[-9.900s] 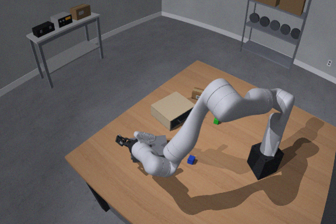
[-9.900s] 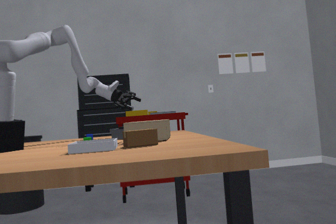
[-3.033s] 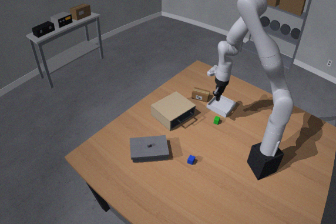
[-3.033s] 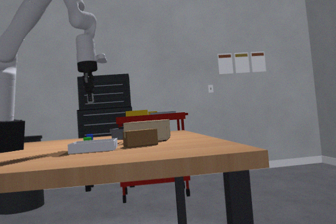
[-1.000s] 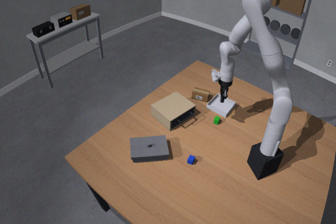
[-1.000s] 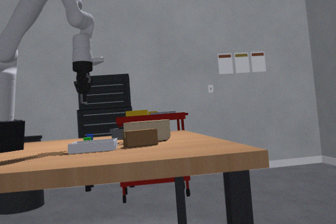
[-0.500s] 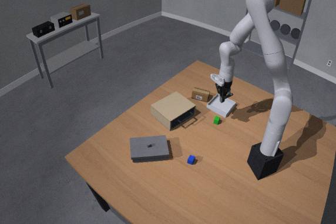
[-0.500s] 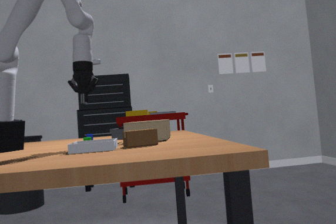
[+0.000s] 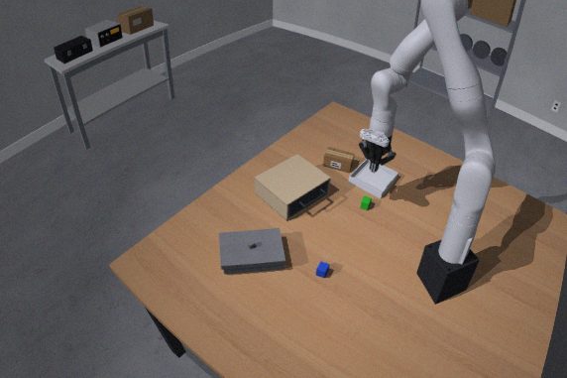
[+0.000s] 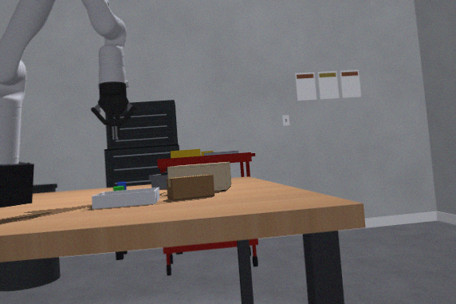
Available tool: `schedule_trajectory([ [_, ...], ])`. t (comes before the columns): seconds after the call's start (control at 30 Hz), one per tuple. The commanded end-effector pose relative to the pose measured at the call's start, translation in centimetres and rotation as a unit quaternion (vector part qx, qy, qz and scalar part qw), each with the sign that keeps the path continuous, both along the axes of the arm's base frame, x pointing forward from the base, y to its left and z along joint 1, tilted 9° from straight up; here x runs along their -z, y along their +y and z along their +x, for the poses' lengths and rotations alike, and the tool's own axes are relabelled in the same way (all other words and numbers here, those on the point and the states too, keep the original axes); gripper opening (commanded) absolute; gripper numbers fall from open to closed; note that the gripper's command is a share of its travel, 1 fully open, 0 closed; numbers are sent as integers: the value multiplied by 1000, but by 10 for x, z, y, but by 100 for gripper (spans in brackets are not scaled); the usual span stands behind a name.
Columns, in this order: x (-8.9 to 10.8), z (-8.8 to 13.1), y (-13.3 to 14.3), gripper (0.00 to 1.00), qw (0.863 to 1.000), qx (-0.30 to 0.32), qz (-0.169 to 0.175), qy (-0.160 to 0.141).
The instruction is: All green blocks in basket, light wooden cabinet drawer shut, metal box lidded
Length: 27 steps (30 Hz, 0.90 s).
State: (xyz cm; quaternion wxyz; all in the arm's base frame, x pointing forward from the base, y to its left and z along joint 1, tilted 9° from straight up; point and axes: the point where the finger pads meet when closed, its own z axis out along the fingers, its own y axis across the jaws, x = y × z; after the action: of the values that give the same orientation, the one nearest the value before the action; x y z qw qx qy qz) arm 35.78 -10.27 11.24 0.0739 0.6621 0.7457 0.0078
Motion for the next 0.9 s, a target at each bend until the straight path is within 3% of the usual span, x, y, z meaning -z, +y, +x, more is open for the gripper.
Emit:
schedule_trajectory([
  [0.0,-1,1,0,10,999,-33,-1,0],
  [0.5,-1,2,0,10,998,-60,-5,2],
  [0.53,-1,2,0,63,998,-60,-5,2],
  [0.87,-1,2,0,63,998,-60,-5,2],
])
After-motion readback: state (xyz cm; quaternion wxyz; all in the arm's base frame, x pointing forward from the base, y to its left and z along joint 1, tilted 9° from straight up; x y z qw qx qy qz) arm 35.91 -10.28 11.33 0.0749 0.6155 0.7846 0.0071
